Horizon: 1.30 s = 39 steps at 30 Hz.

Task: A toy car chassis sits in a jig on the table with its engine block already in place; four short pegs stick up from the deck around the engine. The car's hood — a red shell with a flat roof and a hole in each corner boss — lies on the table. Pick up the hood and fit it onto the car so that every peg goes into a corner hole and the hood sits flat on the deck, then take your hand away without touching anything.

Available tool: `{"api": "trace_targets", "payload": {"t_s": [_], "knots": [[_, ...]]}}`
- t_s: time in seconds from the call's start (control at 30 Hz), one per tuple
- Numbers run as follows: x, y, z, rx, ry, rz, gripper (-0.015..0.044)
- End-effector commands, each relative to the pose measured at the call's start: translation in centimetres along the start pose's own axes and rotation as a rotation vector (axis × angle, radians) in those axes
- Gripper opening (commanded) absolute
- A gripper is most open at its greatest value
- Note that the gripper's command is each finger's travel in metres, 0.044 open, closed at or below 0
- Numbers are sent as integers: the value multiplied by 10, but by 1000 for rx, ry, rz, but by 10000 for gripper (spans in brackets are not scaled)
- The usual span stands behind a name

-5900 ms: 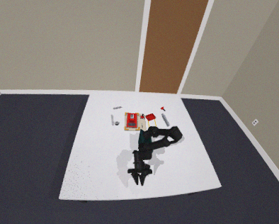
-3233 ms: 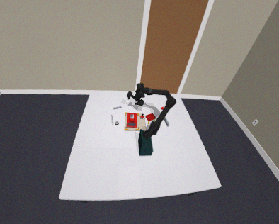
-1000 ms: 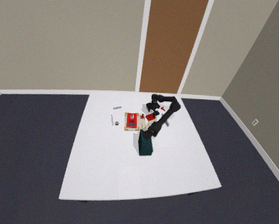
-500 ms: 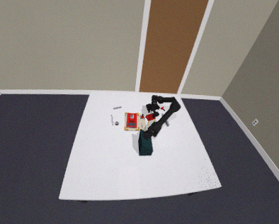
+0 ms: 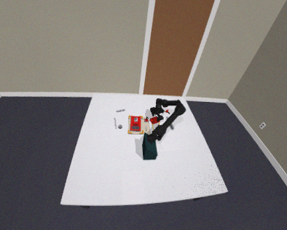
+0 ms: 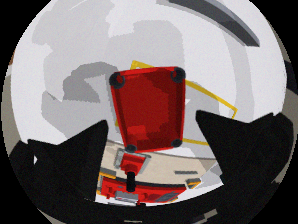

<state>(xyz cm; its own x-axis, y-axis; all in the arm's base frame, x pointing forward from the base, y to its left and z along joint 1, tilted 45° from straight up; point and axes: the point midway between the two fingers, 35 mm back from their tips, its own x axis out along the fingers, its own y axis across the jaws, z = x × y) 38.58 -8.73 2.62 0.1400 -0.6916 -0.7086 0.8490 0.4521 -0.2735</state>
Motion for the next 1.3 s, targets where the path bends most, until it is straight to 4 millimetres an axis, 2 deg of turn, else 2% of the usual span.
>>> {"api": "trace_targets", "payload": {"t_s": [0.0,1.03,1.17,1.27], "knots": [[2,1,-1,-6,2,3,440],[17,0,-1,-6,1,2,440],[16,0,0,-1,-3,-1,335],[16,0,0,-1,-3,-1,315]]}}
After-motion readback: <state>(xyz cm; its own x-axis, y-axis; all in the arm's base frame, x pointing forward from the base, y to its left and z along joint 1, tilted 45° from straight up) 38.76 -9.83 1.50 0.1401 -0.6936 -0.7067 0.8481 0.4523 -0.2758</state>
